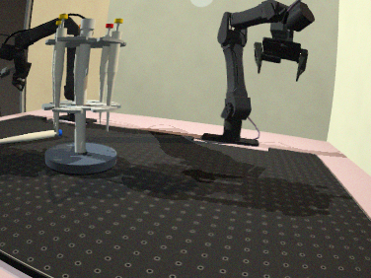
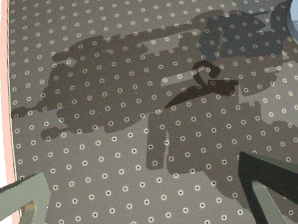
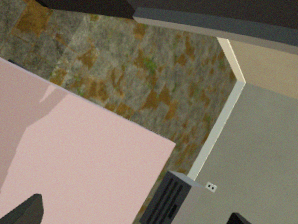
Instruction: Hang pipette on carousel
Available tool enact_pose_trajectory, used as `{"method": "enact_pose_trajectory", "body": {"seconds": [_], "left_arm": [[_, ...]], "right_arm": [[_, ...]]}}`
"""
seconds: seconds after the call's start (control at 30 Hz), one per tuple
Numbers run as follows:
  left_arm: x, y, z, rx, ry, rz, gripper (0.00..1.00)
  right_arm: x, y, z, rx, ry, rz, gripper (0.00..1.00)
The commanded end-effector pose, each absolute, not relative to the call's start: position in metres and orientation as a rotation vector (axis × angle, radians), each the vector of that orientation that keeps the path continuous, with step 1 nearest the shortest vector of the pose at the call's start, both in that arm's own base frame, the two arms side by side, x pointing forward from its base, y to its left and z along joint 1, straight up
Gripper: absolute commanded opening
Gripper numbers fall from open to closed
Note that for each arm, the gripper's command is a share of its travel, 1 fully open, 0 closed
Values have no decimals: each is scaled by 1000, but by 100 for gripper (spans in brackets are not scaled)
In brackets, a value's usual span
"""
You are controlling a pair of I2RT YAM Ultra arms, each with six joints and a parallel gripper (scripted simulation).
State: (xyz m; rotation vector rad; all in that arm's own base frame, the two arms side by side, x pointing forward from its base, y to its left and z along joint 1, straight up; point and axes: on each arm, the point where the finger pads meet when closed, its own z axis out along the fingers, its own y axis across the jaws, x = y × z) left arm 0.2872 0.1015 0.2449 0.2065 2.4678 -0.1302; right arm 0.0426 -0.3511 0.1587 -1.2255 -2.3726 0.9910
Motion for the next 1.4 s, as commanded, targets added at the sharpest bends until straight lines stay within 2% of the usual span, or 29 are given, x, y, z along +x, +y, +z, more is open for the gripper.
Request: {"method": "enact_pose_trajectory", "body": {"seconds": [0.0,0.33,0.9,1.37], "left_arm": [[305,94,243,412,2338,-189,100],[304,91,253,449,2313,-176,100],[304,91,253,449,2313,-176,100],[304,91,253,449,2313,-176,100]], "right_arm": [[42,-357,167,-1253,-2366,1023,100],[42,-357,167,-1253,-2366,1023,100],[70,-300,267,-1674,-2717,950,100],[87,-235,328,-1810,-2946,850,100]]}}
